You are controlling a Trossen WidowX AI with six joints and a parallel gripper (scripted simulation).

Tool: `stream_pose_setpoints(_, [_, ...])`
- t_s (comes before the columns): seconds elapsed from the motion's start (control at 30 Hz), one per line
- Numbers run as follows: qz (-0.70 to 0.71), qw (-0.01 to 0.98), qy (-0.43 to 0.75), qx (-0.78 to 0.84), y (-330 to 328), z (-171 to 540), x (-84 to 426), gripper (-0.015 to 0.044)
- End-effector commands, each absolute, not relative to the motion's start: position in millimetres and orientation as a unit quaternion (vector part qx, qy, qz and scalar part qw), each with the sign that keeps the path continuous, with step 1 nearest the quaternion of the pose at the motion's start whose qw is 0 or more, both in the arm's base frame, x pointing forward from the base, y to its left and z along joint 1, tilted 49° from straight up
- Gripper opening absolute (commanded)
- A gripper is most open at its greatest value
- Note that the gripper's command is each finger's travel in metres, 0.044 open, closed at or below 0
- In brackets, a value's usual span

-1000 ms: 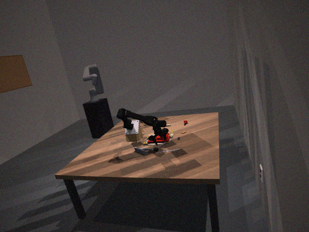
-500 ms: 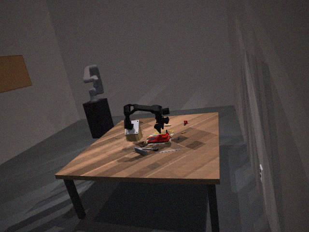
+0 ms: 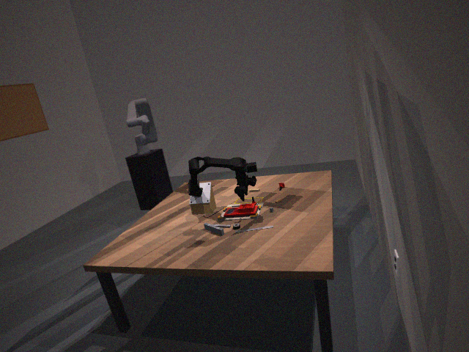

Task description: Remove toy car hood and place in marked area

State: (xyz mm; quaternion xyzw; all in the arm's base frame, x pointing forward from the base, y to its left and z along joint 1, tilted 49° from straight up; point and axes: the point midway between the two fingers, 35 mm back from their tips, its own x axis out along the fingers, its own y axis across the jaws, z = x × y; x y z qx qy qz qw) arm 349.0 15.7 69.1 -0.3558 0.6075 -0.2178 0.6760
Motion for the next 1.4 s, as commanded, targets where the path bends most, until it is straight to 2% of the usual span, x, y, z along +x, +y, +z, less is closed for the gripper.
stream_pose_setpoints(0.0, [-0.217, 0.674, 0.607, -0.36, 14.0, 67.4, 349.4, 0.044])
stream_pose_setpoints(1.37, [-0.217, 0.674, 0.607, -0.36, -2.8, 52.3, 354.1, 0.044])
